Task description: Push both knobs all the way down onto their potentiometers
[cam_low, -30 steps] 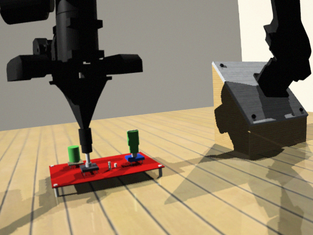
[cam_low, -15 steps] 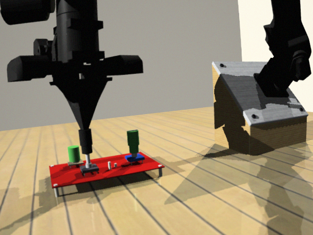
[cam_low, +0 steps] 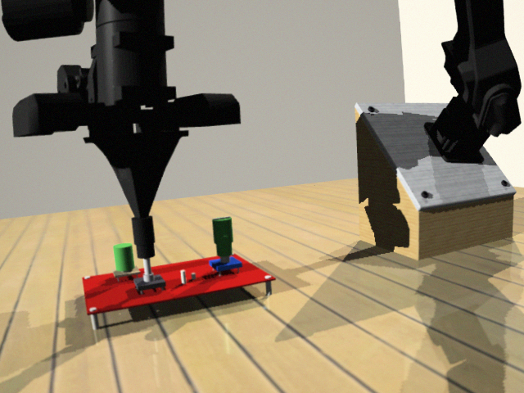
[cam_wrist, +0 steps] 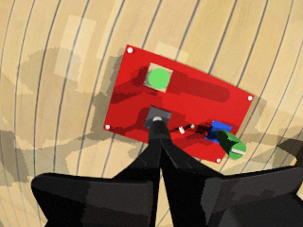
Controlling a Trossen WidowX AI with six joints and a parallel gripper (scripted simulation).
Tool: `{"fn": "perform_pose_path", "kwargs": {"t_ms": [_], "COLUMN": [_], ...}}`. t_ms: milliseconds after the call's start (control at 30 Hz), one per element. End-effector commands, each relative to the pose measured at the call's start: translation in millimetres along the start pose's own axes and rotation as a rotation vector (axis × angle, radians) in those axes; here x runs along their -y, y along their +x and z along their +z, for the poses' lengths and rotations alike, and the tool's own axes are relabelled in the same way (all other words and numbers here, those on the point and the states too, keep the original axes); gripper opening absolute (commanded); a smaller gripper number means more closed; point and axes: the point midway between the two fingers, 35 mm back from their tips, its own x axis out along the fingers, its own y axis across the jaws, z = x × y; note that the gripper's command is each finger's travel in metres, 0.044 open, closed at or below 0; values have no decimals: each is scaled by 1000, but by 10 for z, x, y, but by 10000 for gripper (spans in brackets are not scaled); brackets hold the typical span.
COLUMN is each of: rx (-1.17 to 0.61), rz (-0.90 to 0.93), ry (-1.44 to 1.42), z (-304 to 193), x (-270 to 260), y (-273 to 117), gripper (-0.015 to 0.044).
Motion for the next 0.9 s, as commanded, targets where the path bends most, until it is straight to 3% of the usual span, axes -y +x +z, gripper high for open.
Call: {"fn": "perform_pose_path", "kwargs": {"t_ms": [0, 867], "rx": [-7, -7], "rz": [-8, -7], "ry": [-9, -9], "z": [-16, -17], "x": [-11, -11], "y": [117, 184], "gripper": [0, 0]}}
